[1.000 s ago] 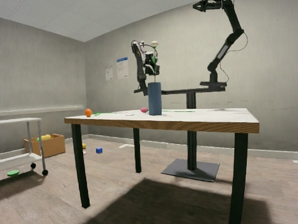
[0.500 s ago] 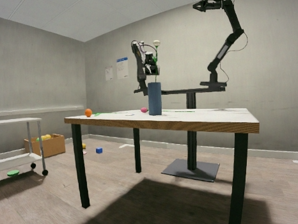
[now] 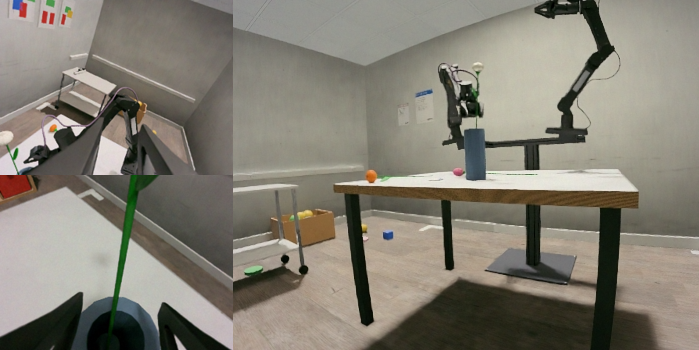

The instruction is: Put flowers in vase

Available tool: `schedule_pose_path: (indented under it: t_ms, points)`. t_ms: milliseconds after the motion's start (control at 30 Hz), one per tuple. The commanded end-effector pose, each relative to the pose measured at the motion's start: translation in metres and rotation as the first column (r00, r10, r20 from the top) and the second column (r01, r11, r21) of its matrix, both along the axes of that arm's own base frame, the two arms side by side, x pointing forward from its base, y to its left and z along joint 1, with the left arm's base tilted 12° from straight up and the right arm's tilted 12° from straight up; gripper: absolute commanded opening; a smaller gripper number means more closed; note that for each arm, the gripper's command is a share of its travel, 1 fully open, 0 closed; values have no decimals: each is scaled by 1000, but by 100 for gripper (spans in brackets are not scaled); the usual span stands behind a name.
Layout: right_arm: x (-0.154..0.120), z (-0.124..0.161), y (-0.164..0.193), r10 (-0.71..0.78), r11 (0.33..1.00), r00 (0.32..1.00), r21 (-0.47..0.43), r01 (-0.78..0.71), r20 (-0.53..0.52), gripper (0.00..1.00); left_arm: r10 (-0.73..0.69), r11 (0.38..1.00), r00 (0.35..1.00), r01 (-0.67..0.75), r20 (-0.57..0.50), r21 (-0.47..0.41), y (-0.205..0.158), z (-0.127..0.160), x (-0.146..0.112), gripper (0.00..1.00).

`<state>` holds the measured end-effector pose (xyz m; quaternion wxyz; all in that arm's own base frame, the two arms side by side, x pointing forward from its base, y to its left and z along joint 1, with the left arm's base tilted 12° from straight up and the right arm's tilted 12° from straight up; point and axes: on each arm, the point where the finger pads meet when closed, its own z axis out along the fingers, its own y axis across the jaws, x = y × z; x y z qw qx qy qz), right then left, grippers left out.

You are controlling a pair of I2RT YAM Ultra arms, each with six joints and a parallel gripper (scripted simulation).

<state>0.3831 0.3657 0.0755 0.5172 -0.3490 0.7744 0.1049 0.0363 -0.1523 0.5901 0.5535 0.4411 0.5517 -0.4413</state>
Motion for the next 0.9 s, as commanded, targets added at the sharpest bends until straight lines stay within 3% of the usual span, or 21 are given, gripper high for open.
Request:
schedule_pose_path:
  t_ms: [0,333,400,867]
  points:
    - [-4,11,5,22,999,1000,22,-23,20,60,1,1000,1000,-1,-10,12,-6,0,1,30]
    - [-5,24,8,25,999,999,44,-27,40,60,1,1000,1000,-1,-10,12,-6,0,1,30]
    - [-13,10,2,28,999,999,20,-28,17,60,1,1000,1000,-1,-10,12,-6,0,1,30]
    - [-31,17,-17,10,999,1000,31,-10,26,60,1,1000,1000,-1,-10,12,-6,0,1,30]
